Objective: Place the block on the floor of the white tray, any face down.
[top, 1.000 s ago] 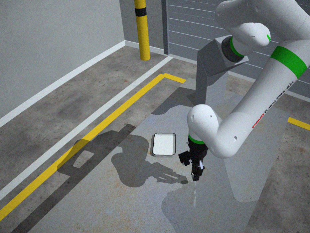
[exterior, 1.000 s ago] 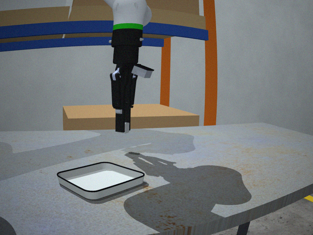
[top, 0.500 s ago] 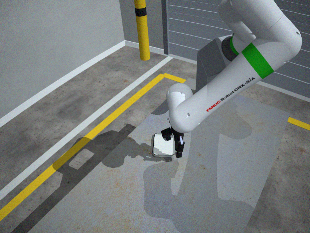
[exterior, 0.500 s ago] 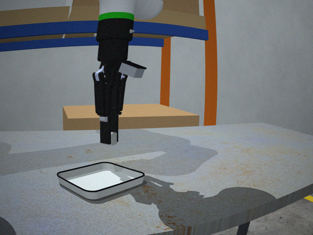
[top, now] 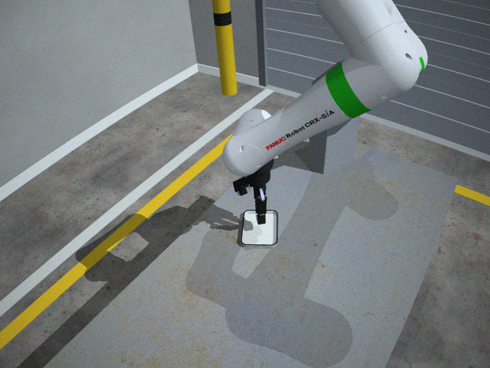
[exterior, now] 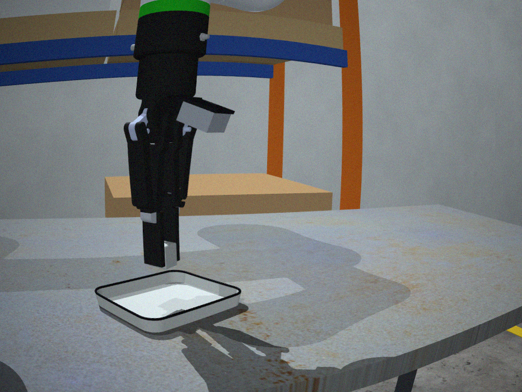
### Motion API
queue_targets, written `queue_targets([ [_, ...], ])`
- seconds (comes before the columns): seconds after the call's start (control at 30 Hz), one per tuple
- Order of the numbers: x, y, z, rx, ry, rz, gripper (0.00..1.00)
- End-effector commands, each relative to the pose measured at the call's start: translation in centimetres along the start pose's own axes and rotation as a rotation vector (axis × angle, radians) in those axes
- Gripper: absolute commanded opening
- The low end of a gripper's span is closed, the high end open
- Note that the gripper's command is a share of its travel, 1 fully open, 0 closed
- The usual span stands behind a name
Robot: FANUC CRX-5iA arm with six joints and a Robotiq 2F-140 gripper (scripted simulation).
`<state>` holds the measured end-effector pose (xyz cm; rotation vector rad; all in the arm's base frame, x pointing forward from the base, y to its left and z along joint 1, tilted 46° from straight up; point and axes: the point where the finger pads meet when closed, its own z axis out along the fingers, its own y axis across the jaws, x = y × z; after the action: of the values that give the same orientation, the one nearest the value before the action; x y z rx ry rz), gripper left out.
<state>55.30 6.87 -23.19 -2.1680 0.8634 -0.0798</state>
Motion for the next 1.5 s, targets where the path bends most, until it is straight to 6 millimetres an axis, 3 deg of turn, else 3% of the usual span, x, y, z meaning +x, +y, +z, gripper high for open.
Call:
queue_targets([
  [0.0,0.1,0.0,-0.1,0.0,0.001,0.0,0.1],
  [0.4,0.1,0.0,0.2,-0.001,0.001,0.0,0.1],
  [1.13,0.3,0.2,4.1,-0.002,0.002,-0.001,0.1],
  [1.47,0.4,0.2,4.6,-0.002,0.002,-0.001,0.1],
])
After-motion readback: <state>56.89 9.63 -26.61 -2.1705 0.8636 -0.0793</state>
